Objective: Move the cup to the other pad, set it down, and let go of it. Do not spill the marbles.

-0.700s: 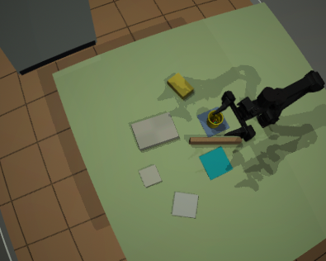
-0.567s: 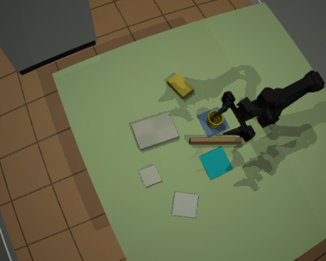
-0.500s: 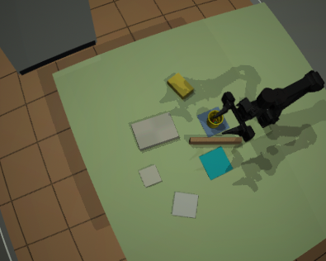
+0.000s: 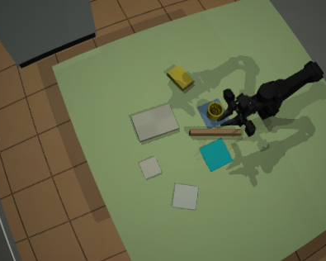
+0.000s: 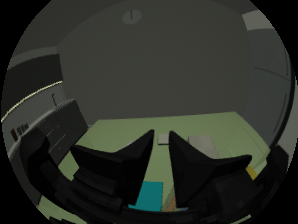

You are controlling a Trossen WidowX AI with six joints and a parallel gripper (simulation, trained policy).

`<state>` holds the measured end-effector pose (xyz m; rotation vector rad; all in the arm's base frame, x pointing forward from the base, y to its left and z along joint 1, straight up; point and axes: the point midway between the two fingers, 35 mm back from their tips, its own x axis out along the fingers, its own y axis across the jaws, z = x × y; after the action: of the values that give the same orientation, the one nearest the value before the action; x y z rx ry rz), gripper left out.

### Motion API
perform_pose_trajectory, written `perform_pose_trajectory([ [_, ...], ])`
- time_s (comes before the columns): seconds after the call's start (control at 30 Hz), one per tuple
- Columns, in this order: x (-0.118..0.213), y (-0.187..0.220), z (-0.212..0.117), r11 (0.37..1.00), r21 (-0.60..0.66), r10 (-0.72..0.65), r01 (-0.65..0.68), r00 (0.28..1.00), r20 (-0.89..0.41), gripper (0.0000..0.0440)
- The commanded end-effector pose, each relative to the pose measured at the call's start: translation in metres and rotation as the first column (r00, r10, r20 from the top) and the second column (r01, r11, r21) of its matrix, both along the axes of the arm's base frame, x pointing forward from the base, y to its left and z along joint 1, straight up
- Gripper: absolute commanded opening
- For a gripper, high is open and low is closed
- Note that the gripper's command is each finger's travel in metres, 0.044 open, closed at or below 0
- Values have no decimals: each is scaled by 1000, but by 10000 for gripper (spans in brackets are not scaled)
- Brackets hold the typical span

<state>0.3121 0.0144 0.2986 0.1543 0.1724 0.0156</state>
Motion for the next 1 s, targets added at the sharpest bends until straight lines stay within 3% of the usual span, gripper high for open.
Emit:
perform_pose_trajectory([
  [0.0, 1, 5, -2, 999, 34, 7, -6, 999, -51, 90],
  [0.2, 0, 13, -9, 997, 83, 22, -10, 990, -141, 116],
  [0.97, -10, 28, -41, 988, 145, 31, 49, 865, -500, 110],
])
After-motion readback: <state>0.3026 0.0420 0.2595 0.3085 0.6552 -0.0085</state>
